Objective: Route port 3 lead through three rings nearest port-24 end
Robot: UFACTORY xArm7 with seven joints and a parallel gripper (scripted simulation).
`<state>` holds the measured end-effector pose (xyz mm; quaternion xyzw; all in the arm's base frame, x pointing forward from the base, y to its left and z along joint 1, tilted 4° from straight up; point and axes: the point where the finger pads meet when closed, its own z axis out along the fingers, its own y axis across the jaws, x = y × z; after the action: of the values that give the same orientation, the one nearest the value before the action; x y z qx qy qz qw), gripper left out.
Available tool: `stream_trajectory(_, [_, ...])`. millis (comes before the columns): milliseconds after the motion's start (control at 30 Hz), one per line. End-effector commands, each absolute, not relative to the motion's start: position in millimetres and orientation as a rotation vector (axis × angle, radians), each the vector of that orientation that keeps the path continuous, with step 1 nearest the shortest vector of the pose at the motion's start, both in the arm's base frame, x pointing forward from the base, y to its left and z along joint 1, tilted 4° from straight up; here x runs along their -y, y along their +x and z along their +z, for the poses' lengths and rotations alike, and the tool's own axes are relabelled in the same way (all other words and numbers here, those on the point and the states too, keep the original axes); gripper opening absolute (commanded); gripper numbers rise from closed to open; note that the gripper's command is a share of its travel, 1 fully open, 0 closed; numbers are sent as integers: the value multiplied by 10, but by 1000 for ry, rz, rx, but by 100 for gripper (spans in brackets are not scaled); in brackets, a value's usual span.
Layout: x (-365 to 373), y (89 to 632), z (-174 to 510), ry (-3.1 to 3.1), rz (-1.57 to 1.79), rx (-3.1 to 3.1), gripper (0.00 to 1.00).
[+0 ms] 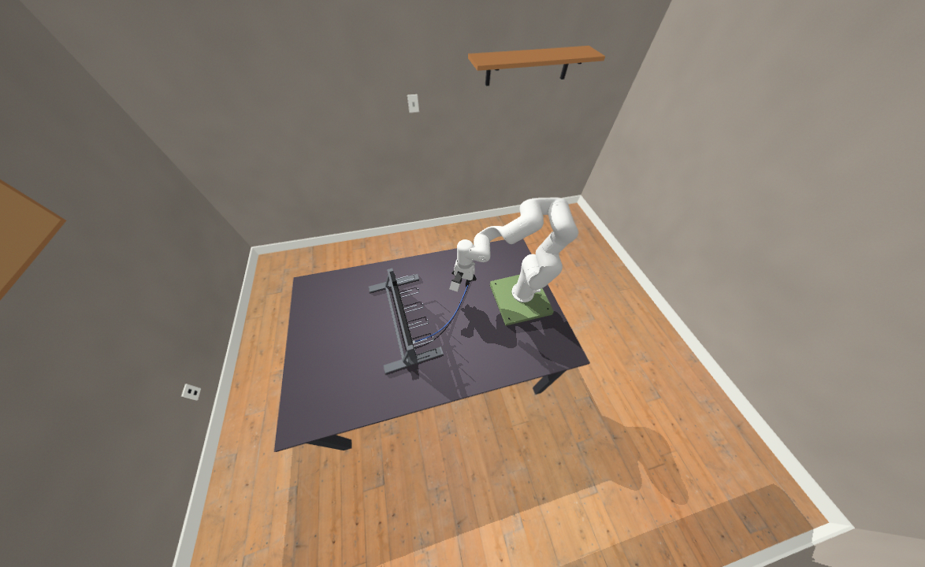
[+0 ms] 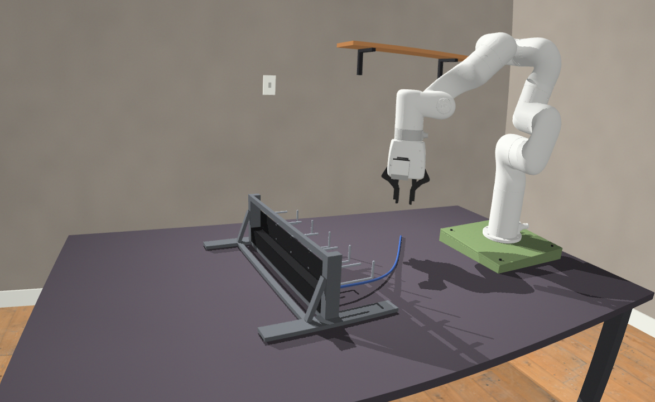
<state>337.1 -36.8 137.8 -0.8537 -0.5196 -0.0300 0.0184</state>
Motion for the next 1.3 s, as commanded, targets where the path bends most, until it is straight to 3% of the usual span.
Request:
stream_trajectory(0, [369, 3384, 1374, -2653, -98, 1614, 33])
stream_trajectory(1267, [295, 3423, 260, -2653, -98, 1614, 33])
